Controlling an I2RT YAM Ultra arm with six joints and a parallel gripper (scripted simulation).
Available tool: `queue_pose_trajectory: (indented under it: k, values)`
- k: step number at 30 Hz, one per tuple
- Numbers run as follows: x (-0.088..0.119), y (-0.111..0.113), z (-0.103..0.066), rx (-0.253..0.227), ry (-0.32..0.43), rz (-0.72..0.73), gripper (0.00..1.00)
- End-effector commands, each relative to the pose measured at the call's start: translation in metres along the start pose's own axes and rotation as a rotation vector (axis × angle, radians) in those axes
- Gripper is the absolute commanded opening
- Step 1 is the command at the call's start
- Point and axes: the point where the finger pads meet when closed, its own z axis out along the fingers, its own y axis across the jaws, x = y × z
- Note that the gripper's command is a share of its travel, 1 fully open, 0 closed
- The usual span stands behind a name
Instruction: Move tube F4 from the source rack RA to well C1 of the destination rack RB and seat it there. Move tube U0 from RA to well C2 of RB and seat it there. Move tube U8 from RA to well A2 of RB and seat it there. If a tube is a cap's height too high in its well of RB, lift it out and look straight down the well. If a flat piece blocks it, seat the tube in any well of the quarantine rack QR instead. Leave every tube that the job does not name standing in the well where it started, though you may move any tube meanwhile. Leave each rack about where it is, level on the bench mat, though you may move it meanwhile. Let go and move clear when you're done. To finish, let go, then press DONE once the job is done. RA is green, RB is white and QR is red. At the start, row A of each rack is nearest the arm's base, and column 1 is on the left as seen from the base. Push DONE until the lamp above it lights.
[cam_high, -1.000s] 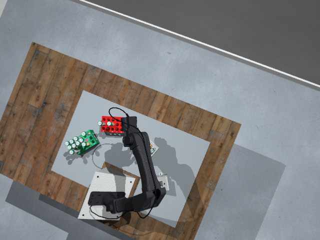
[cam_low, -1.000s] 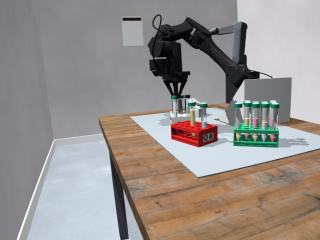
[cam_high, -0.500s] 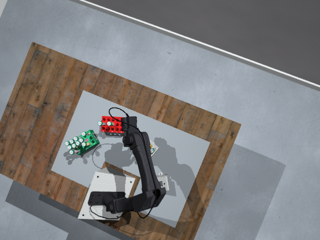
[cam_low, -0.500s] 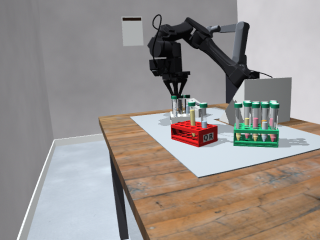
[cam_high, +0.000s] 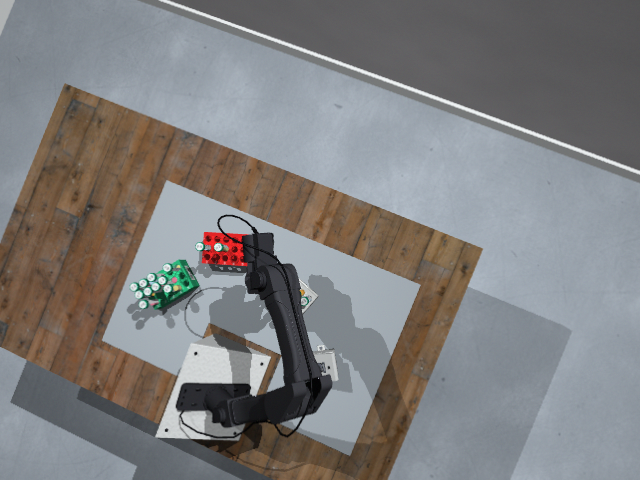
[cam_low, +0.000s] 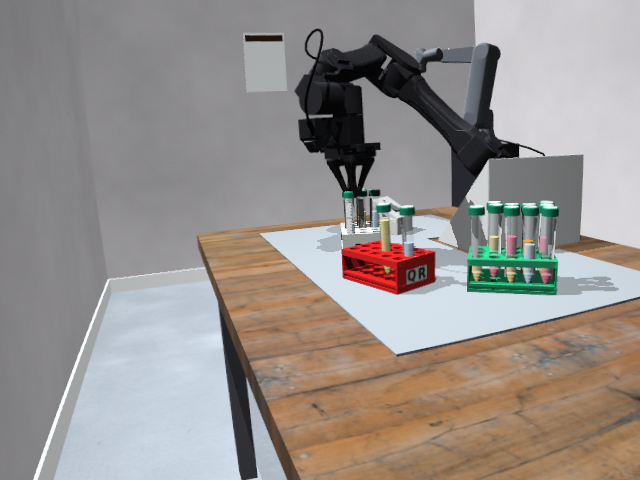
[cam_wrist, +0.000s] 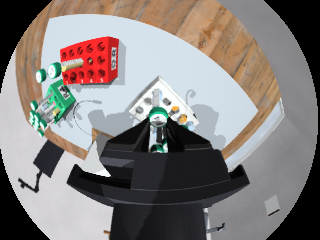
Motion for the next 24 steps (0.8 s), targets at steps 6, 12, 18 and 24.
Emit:
queue_pose_trajectory:
  k: [6,12,18,24]
  values:
    - [-0.0060,-0.0013,-0.0200,0.008,-0.045,-0.004,0.00]
    - [-0.0077,0.0033,-0.0153,0.008,-0.030,-0.018,0.00]
    - [-0.0087,0.0045,-0.0142,0.008,-0.027,-0.020,0.00]
    - [-0.0088,0.0031,-0.0159,0.008,-0.032,-0.015,0.00]
